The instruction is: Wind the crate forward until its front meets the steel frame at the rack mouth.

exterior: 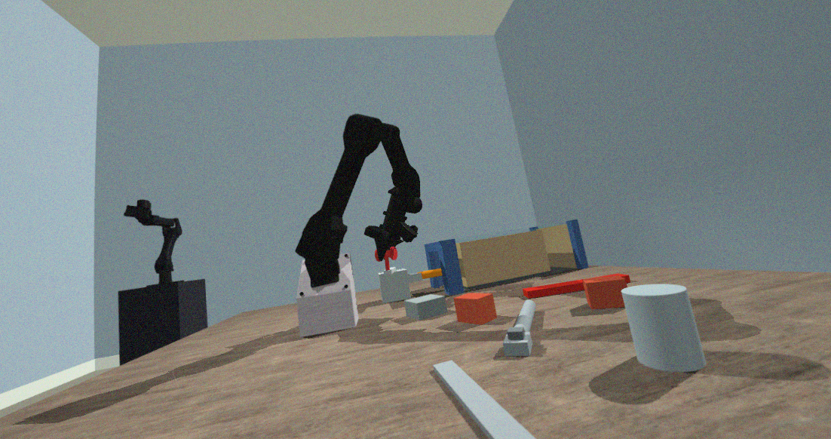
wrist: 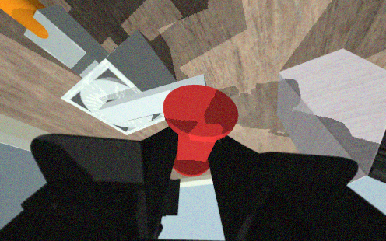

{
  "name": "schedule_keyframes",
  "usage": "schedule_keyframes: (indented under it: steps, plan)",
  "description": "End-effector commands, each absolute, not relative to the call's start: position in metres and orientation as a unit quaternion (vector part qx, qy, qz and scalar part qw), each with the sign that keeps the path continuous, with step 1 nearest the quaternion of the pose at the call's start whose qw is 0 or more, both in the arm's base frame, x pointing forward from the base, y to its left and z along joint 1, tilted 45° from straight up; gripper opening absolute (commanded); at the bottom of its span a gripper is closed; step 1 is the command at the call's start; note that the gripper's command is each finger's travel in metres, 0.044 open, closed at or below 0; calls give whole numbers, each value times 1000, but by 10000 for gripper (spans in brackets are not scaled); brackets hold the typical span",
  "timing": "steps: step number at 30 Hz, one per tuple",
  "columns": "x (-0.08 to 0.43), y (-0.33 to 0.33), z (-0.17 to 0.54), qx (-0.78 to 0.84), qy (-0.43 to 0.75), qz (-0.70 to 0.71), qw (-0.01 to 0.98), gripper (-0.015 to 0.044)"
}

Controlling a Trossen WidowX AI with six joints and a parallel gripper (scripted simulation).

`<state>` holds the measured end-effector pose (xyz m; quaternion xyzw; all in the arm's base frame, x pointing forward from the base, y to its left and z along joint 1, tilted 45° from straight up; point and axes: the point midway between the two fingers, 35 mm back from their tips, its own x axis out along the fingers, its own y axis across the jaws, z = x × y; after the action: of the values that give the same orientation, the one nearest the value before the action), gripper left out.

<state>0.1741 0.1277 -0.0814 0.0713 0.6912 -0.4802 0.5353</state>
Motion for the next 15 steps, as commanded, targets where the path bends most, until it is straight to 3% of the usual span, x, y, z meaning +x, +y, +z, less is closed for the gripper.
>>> schedule_keyframes:
  steps: [1,15]
  plan:
    - [199,123,-83,82,674,-482,554,0]
    - [218,125,-86,82,673,-482,555,0]
